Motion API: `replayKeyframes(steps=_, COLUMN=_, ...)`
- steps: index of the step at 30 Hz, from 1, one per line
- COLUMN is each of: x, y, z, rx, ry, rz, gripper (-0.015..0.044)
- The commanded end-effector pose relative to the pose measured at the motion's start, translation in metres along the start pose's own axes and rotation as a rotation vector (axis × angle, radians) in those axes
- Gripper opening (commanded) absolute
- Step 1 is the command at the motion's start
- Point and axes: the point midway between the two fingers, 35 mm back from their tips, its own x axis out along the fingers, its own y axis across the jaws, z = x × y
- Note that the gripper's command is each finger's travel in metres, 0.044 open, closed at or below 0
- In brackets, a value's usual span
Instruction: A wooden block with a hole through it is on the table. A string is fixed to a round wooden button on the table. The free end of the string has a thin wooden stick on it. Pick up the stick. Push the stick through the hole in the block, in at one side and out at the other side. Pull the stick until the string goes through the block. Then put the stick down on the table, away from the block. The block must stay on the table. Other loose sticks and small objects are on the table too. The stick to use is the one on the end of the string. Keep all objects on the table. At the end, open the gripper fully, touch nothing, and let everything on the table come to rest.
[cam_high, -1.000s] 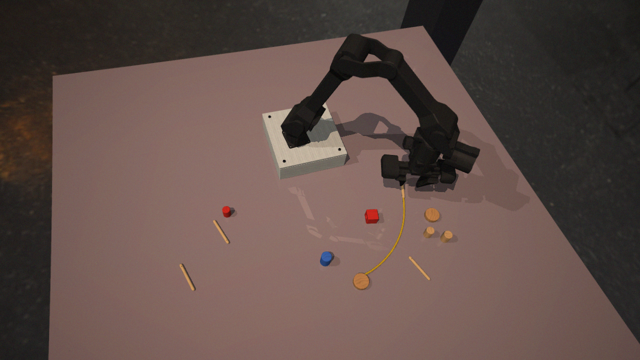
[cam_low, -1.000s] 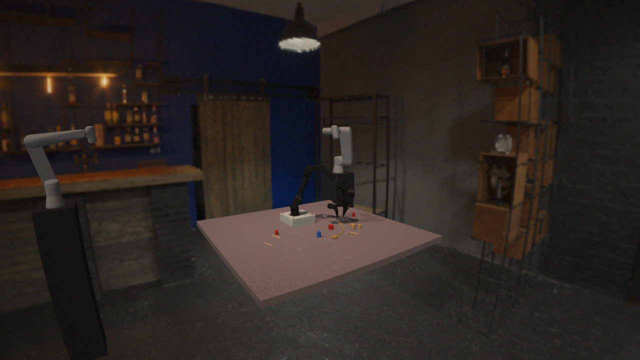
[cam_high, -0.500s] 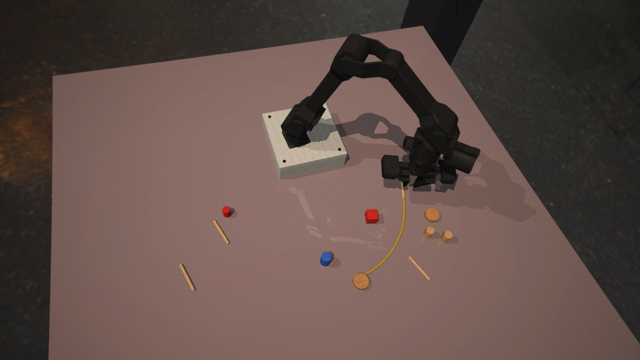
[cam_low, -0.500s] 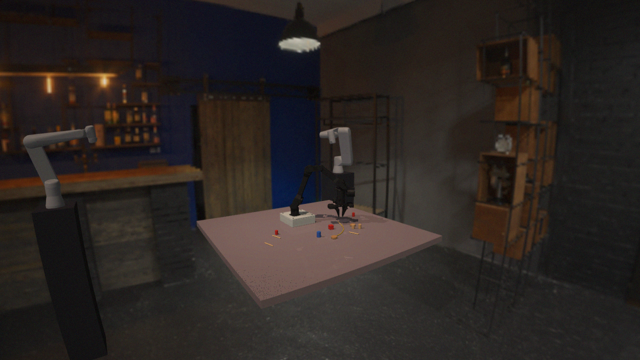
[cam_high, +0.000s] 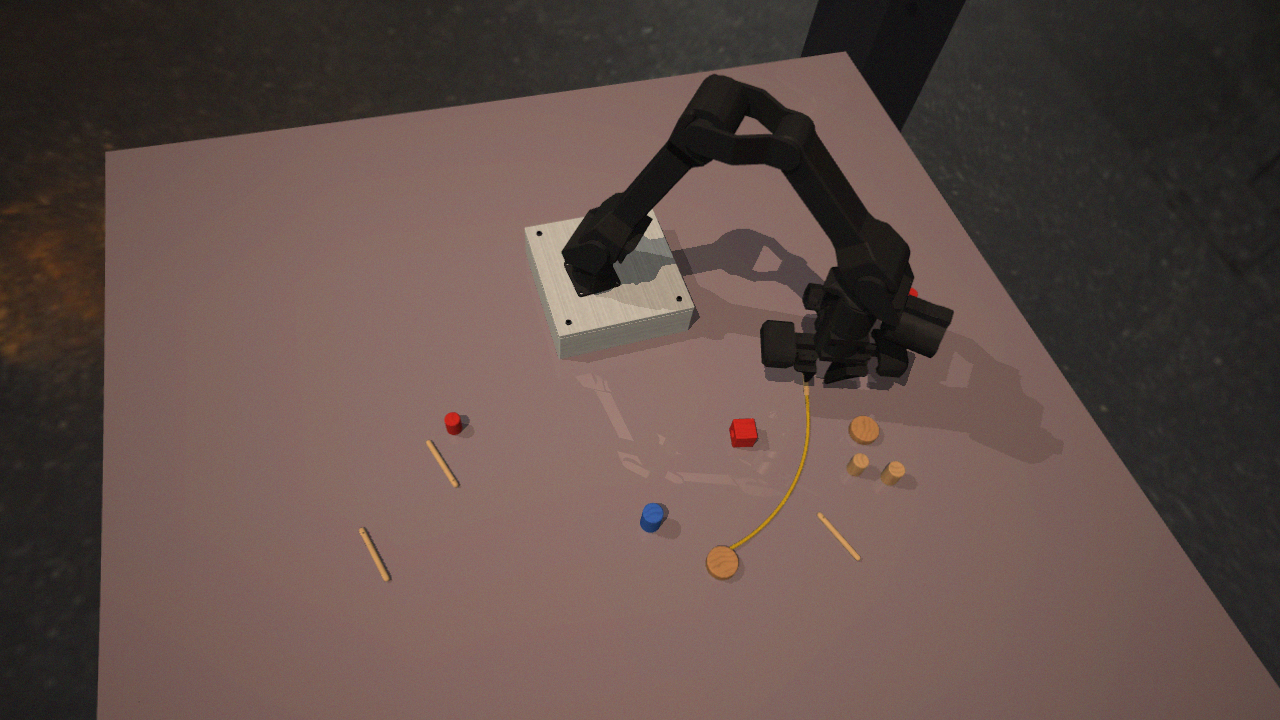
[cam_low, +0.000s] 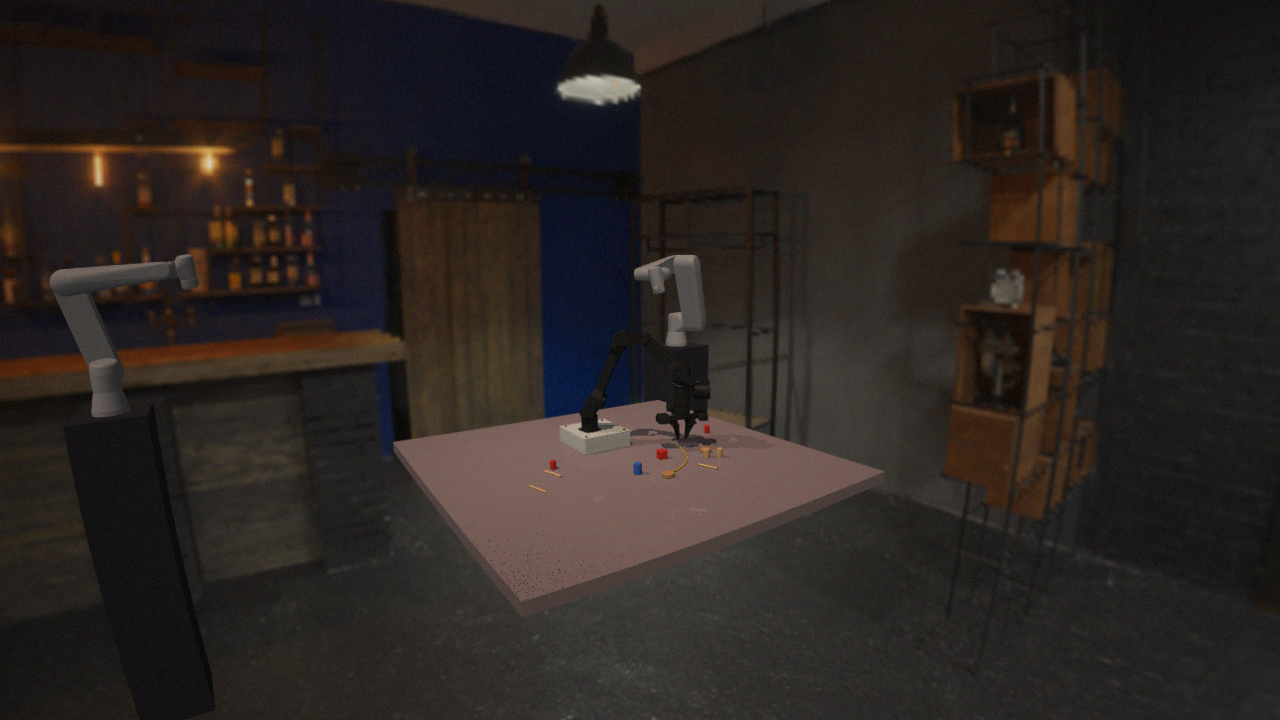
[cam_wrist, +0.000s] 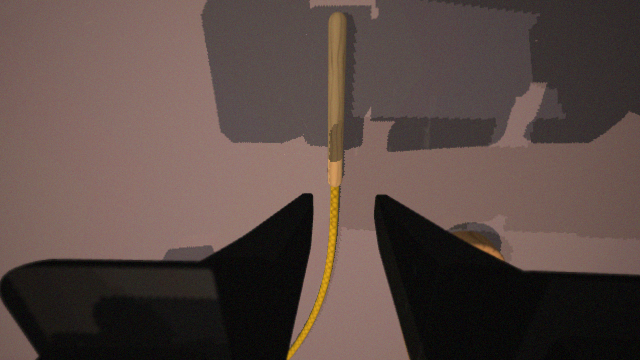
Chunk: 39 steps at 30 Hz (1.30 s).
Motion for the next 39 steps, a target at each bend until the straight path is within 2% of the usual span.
replayKeyframes(steps=1, x=0.008, y=0.002, z=0.001, rx=-0.004, ry=-0.001, rz=0.006, gripper=0.0123)
replayKeyframes(steps=18, x=0.036, y=0.003, z=0.001, rx=-0.004, ry=-0.001, rz=0.006, gripper=0.0123)
replayKeyframes(steps=25, x=0.037, y=0.003, z=0.001, rx=-0.004, ry=-0.001, rz=0.006, gripper=0.0123)
replayKeyframes(steps=30, x=0.035, y=0.003, z=0.001, rx=0.0, ry=-0.001, rz=0.005, gripper=0.0)
replayKeyframes(steps=39, x=0.034, y=0.002, z=0.001, rx=0.0, ry=-0.001, rz=0.005, gripper=0.0)
